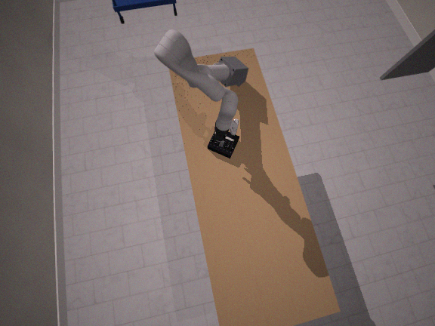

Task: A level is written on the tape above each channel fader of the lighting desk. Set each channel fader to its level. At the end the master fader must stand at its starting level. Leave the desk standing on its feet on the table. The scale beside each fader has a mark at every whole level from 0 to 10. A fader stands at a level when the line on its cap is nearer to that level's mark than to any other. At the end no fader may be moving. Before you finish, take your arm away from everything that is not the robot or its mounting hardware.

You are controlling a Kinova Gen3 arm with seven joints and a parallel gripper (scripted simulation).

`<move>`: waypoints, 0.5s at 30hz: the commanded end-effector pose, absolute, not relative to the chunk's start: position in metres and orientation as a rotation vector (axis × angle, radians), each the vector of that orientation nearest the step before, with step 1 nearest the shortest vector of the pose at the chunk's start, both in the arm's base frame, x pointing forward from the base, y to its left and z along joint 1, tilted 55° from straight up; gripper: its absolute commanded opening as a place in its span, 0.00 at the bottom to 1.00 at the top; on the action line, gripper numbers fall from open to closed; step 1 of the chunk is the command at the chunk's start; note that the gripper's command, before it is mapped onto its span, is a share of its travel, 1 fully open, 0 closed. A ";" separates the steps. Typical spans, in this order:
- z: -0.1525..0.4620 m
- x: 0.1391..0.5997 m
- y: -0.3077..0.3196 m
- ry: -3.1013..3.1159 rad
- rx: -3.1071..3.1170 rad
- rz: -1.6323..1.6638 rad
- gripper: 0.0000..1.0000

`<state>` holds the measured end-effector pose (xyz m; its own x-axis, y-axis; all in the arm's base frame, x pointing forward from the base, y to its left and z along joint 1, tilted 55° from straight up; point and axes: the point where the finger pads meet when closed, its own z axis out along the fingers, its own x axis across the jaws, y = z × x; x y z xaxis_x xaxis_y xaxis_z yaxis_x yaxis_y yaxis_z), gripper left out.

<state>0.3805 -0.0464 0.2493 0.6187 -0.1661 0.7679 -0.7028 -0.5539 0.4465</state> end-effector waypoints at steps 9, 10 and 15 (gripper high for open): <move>0.248 0.369 -0.027 -1.138 2.001 1.069 1.00; 0.248 0.369 -0.027 -1.138 2.001 1.069 1.00; 0.247 0.364 -0.023 -1.308 1.958 1.122 1.00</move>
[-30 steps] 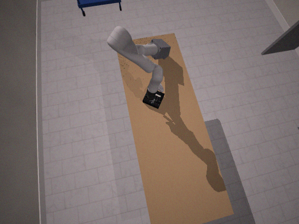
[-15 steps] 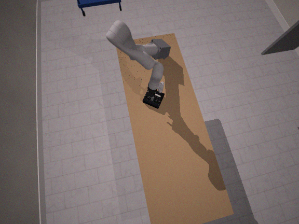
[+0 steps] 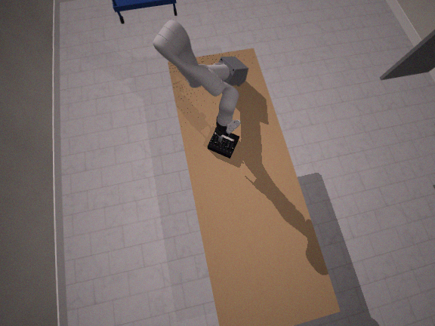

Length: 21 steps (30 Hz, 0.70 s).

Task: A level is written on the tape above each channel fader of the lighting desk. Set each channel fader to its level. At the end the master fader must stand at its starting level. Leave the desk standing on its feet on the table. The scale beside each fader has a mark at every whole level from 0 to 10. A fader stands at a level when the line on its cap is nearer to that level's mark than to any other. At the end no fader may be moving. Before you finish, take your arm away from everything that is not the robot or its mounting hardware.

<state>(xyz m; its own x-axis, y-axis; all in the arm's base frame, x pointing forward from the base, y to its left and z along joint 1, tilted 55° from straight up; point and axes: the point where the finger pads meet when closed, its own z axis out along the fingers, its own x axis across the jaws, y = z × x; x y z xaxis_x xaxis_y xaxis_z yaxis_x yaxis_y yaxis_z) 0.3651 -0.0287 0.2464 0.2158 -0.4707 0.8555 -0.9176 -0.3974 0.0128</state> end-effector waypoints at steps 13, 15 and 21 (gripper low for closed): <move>0.245 0.353 -0.013 -1.675 1.827 1.219 1.00; 0.245 0.351 -0.012 -1.723 1.805 1.229 1.00; 0.244 0.348 -0.010 -1.831 1.754 1.251 1.00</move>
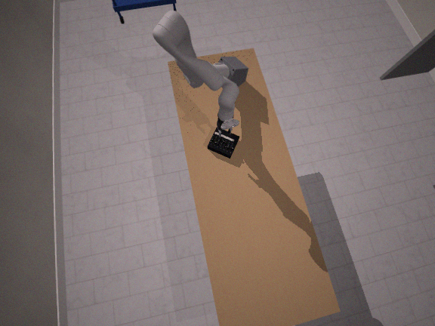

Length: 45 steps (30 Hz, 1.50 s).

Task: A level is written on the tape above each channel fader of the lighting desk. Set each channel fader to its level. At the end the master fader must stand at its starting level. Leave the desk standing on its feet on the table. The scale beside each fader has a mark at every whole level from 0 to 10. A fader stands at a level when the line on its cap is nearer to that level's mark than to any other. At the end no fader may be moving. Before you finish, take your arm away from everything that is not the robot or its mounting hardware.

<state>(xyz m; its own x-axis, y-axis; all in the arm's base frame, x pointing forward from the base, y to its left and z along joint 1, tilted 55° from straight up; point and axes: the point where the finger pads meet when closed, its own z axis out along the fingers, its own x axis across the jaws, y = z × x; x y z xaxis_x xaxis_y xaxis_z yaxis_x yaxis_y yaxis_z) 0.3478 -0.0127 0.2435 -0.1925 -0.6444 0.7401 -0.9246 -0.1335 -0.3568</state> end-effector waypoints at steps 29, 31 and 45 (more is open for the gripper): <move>0.243 0.345 -0.008 -1.910 1.713 1.266 1.00; 0.243 0.345 -0.008 -1.915 1.710 1.267 1.00; 0.248 0.367 -0.083 -2.413 1.289 1.406 1.00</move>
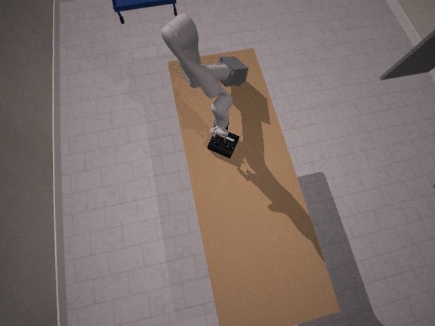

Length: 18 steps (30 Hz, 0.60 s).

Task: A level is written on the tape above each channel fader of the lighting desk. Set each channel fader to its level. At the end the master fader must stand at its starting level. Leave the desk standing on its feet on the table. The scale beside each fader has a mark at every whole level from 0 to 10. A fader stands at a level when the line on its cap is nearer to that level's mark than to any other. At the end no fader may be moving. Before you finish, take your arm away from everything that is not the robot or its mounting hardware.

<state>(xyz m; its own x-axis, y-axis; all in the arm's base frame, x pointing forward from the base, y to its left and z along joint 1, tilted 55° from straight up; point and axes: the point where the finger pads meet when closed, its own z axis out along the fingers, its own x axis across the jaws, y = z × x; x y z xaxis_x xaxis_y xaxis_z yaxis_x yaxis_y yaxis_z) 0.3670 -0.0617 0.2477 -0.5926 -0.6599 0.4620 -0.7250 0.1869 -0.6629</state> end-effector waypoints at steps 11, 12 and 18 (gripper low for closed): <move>0.252 0.370 -0.110 -2.568 1.114 1.452 0.00; 0.252 0.370 -0.110 -2.568 1.114 1.452 0.00; 0.252 0.370 -0.110 -2.568 1.114 1.452 0.00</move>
<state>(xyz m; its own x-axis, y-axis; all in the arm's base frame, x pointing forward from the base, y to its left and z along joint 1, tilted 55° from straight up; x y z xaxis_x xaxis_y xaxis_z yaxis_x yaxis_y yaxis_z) 0.3698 -0.1095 0.2521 -0.7503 -0.5810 0.3155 -0.5701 0.3268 -0.7538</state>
